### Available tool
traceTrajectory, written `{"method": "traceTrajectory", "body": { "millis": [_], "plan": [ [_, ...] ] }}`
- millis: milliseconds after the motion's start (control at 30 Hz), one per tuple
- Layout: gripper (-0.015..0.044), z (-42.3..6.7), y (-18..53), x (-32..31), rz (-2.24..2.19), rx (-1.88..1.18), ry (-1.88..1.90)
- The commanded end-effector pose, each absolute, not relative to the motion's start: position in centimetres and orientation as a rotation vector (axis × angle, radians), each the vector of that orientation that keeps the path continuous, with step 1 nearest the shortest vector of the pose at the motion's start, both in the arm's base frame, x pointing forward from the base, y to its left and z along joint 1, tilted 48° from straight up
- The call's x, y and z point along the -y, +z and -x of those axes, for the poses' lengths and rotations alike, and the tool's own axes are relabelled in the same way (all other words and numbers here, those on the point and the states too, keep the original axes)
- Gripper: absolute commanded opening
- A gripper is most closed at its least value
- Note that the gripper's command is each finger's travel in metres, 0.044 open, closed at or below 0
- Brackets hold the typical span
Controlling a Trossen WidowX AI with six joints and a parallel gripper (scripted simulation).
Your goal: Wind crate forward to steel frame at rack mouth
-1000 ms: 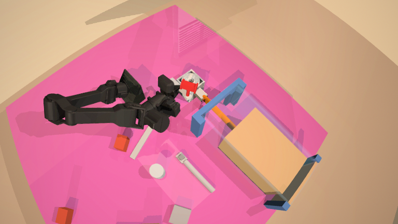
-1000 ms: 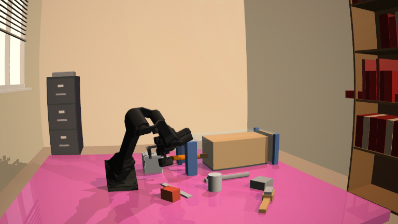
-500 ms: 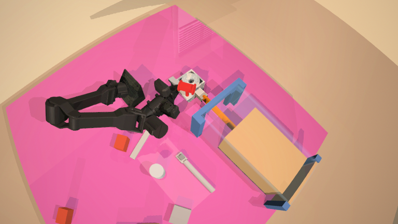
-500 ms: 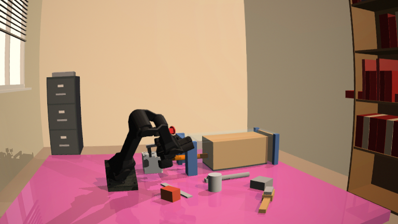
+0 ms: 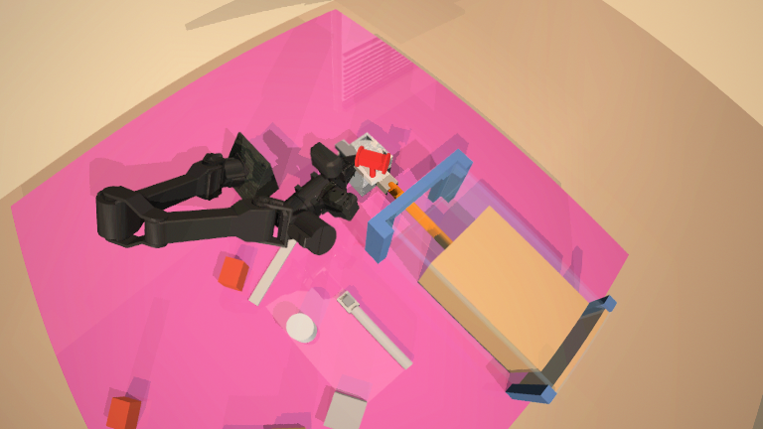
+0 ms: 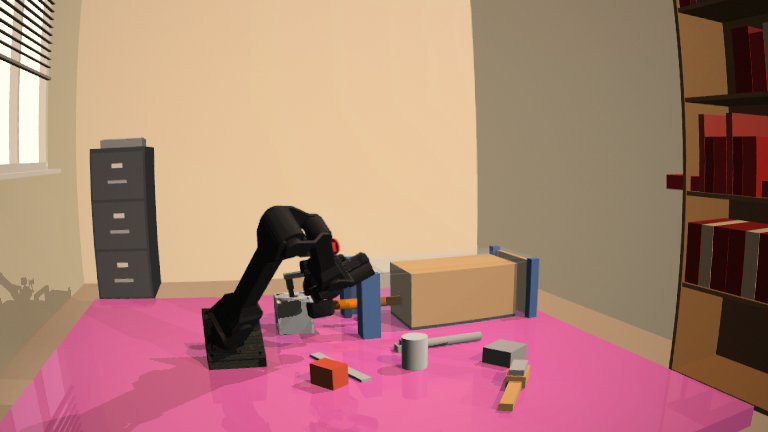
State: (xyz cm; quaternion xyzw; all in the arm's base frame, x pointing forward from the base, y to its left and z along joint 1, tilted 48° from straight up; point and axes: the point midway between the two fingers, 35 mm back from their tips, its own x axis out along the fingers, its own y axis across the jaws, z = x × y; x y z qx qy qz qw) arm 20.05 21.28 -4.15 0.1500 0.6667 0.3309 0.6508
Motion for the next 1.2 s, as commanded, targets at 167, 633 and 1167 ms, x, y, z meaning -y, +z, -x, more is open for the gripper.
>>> {"method": "traceTrajectory", "body": {
  "millis": [167,633,1167],
  "plan": [
    [0.0,-20.8,-5.8,-26.4,-0.348,-1.505,0.768],
    [0.0,-21.1,-7.2,-26.9,-0.436,-1.535,0.718],
    [0.0,-21.3,-8.7,-25.4,-0.452,-1.541,0.708]
  ]
}}
